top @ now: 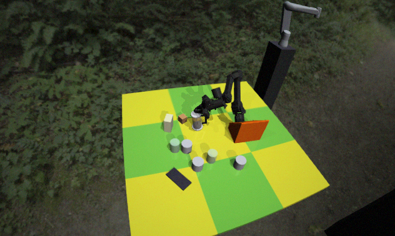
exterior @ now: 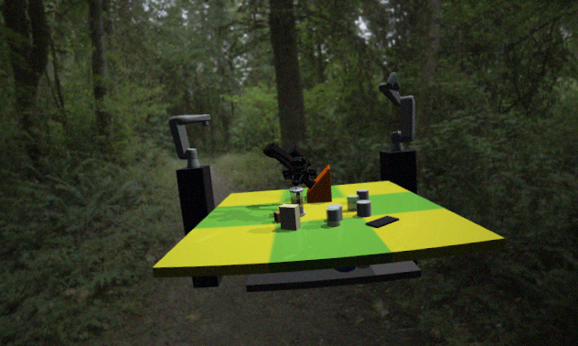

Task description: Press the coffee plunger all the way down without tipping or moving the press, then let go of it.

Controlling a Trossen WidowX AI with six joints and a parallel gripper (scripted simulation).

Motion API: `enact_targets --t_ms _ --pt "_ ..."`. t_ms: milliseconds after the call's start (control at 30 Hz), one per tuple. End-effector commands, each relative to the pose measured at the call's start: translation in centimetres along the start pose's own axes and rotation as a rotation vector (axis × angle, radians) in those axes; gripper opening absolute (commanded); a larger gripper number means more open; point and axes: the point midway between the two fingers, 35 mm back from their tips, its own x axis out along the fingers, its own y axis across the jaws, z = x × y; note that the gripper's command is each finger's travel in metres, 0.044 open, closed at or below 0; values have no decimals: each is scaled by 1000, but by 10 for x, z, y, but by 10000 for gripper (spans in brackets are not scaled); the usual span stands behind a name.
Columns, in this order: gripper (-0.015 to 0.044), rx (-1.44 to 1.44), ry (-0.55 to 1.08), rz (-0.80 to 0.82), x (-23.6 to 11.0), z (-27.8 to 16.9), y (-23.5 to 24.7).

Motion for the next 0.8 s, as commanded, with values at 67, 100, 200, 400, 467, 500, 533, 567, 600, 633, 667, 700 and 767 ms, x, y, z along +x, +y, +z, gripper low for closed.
enact_targets --t_ms 67,100,200,400,467,500,533,567,600,633,667,700,767 --pt "128 -14 14 -6 2 -3 0" --pt "128 -14 14 -6 2 -3 0" --pt "128 -14 14 -6 2 -4 0" --pt "128 -2 2 -1 0 0 0" --pt "128 -2 2 -1 0 0 0" --pt "128 -2 2 -1 0 0 0" --pt "154 -2 2 -1 0 0 0" --pt "180 -2 2 -1 0 0 0" --pt "206 -2 2 -1 0 0 0" --pt "233 -2 2 -1 0 0 0" --pt "259 -2 2 -1 0 0 0" --pt "285 -2 2 -1 0 0 0" --pt "338 -2 2 -1 0 0 0"
